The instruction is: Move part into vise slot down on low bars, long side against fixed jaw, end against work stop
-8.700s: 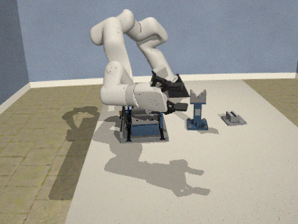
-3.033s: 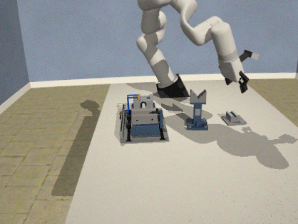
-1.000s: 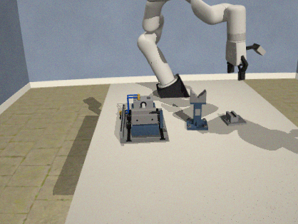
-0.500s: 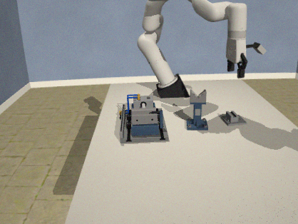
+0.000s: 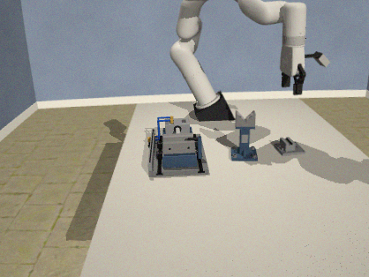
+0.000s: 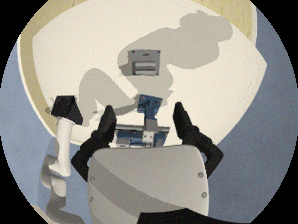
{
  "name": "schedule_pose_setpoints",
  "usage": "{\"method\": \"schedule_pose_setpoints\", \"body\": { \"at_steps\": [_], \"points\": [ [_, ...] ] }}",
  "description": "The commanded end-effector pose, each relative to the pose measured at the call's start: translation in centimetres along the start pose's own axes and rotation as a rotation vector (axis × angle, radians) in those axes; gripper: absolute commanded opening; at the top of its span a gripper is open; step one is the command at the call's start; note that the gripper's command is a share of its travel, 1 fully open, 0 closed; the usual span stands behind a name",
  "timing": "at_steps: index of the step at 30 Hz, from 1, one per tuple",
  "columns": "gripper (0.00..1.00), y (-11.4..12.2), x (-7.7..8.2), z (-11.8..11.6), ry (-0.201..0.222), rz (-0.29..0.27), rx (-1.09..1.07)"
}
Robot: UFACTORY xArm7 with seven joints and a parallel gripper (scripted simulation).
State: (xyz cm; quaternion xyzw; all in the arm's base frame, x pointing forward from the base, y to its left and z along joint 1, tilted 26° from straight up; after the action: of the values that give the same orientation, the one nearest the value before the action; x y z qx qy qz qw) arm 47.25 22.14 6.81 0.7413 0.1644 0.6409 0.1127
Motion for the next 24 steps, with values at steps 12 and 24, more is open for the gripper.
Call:
{"method": "schedule_pose_setpoints", "body": {
  "at_steps": [12, 24],
  "points": [
    [1.00, -0.19, 0.72, -0.22, 0.022, -0.025, -0.024],
    [1.00, -0.33, 1.13, -0.45, 0.036, -0.044, -0.041]
  ]
}}
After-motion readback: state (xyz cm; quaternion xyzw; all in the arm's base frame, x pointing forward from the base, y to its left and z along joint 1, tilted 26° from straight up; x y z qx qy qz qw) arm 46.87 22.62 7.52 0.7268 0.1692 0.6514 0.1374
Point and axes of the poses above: the point where the finger pads meet when closed, its own x axis back along the fingers, its own z axis across the jaws, y = z × x, the point moved 3 cm from there along x, back along the fingers, and after that the axes turned 9 degrees about x, right-handed, at the moved point
